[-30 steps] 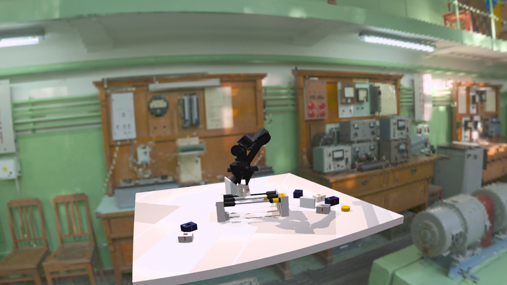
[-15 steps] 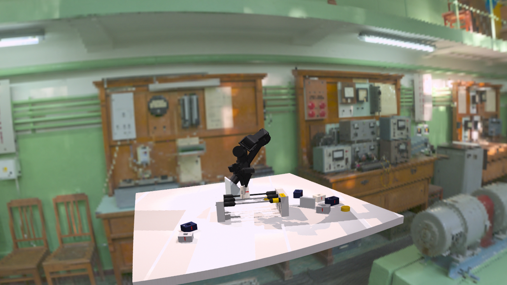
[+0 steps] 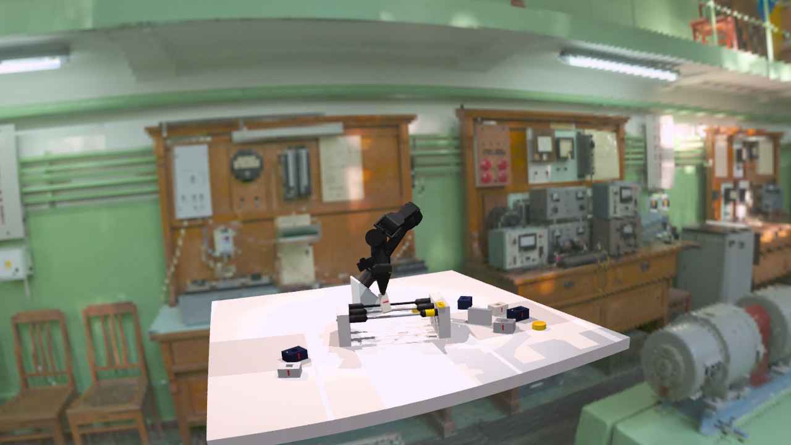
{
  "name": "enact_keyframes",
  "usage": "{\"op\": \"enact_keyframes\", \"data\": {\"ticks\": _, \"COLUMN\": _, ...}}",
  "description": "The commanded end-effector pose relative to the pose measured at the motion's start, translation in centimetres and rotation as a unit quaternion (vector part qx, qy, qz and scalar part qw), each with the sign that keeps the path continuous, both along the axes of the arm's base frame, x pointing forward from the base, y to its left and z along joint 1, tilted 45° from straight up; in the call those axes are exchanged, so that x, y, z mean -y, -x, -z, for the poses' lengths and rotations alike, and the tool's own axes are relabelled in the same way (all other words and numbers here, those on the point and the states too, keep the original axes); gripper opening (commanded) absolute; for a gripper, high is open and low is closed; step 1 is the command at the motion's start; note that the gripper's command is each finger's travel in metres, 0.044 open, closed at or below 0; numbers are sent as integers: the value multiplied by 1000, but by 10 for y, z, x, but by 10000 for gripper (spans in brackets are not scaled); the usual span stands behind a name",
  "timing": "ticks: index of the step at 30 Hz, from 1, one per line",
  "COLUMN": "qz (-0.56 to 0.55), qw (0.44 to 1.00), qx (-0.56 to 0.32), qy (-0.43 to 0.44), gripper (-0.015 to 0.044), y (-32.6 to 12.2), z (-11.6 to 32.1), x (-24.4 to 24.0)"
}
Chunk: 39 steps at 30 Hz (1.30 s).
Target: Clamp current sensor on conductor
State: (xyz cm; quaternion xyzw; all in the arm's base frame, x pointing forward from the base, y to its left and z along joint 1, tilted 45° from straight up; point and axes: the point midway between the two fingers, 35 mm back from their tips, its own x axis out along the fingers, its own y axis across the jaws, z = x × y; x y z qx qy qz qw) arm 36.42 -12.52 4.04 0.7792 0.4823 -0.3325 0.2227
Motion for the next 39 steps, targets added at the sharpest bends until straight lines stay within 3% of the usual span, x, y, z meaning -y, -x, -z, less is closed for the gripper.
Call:
{"op": "enact_keyframes", "data": {"ticks": 1, "qz": 4, "qw": 1000, "qx": 2, "qy": -1, "gripper": 0, "y": -4, "z": 2, "x": -2}}
{"op": "enact_keyframes", "data": {"ticks": 39, "qz": 1, "qw": 1000, "qx": 5, "qy": 2, "gripper": 0, "y": -19, "z": 31, "x": -27}}
